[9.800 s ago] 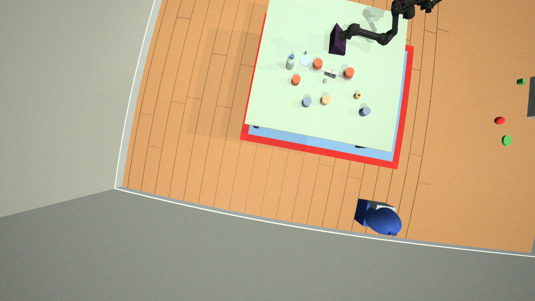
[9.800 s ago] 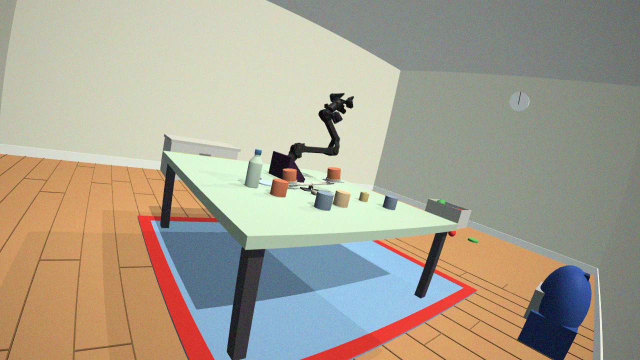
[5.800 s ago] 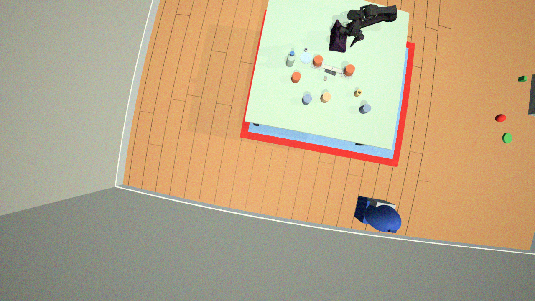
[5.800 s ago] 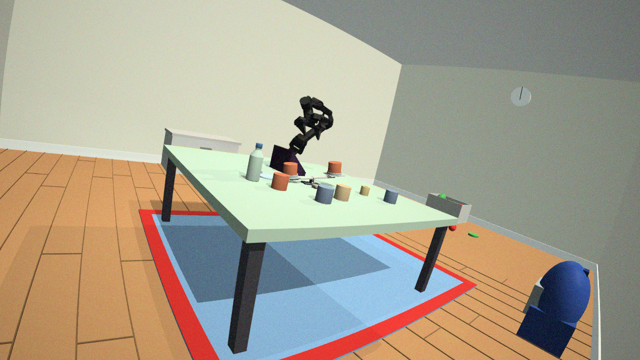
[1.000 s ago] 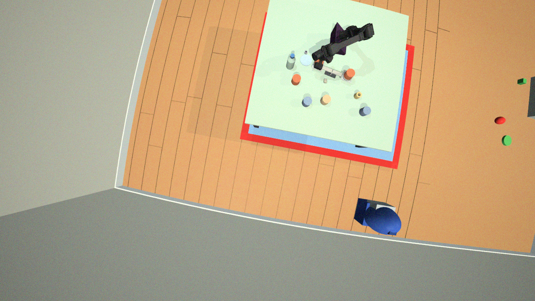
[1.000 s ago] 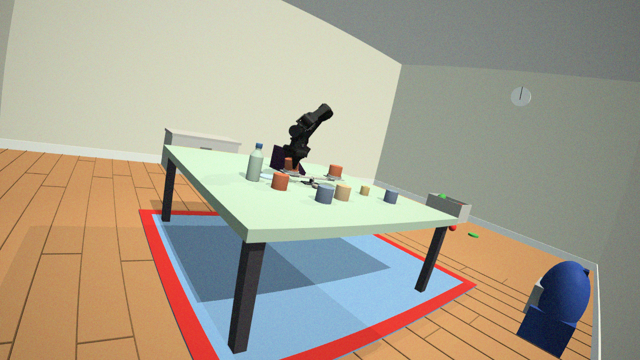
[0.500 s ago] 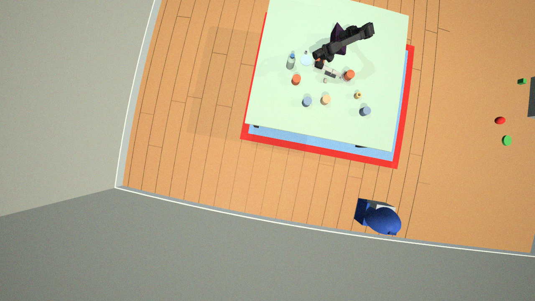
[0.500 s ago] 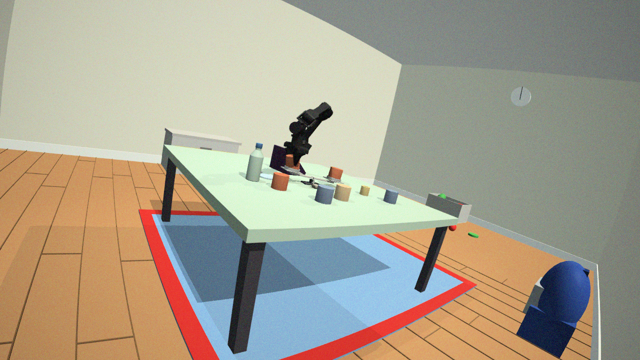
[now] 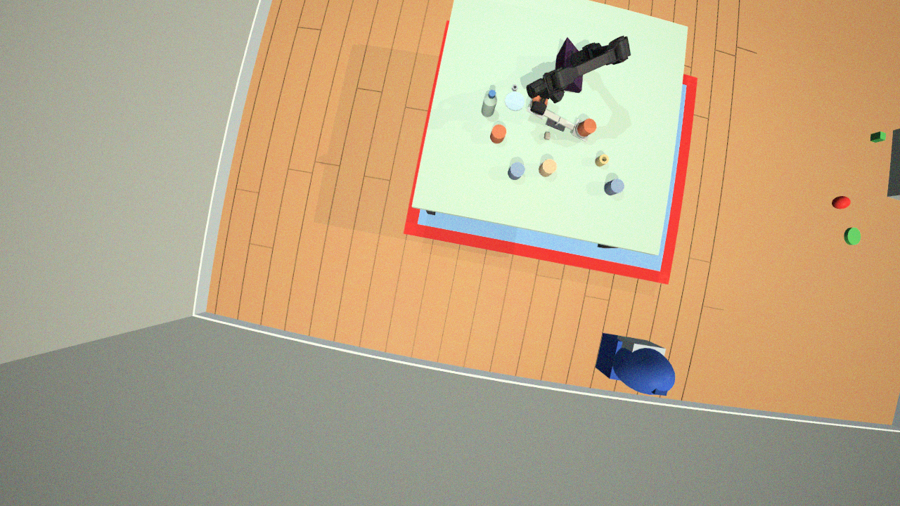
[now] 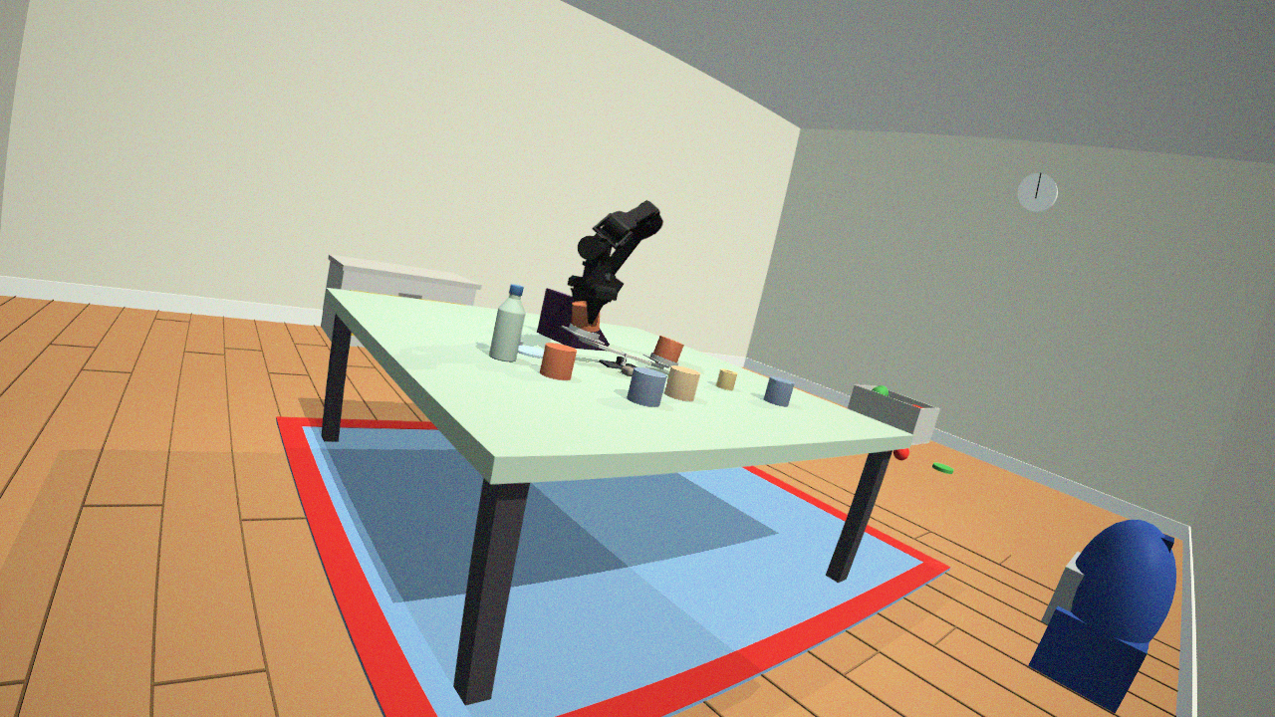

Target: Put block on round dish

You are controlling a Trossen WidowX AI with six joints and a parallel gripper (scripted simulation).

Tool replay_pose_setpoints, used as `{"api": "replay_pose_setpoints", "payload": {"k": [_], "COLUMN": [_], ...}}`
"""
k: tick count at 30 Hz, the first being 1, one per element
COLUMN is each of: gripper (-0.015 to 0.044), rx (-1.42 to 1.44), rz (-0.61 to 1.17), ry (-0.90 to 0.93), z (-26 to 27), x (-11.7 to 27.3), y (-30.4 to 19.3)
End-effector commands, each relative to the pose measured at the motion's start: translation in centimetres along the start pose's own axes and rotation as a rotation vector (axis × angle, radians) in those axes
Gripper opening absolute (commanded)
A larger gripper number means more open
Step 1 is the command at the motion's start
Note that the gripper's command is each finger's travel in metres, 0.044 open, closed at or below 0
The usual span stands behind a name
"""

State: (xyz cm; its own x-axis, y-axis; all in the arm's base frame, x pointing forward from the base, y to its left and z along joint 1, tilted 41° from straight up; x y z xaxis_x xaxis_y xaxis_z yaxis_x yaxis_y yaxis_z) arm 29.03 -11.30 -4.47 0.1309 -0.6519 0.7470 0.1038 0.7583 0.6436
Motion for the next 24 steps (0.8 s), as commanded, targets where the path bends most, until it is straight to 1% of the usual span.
{"api": "replay_pose_setpoints", "payload": {"k": [1,24], "gripper": [0.0000,0.0000], "rx": [0.006,0.006], "rz": [0.029,0.029], "ry": [-0.022,-0.021], "z": [-0.3,0.0], "x": [1.3,4.2], "y": [-0.8,-0.6]}}
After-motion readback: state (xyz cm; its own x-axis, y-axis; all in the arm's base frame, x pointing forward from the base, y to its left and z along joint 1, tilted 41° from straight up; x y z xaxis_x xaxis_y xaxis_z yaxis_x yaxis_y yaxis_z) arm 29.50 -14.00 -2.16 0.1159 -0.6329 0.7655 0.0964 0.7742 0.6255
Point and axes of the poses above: the point midway between the two fingers, 35 mm back from their tips, its own x axis back along the fingers, its own z axis across the jaws, y = z × x, the point moved 2 cm from there along x, back along the fingers, and after that the axes turned 1 degree about -x, right-handed, at the moved point
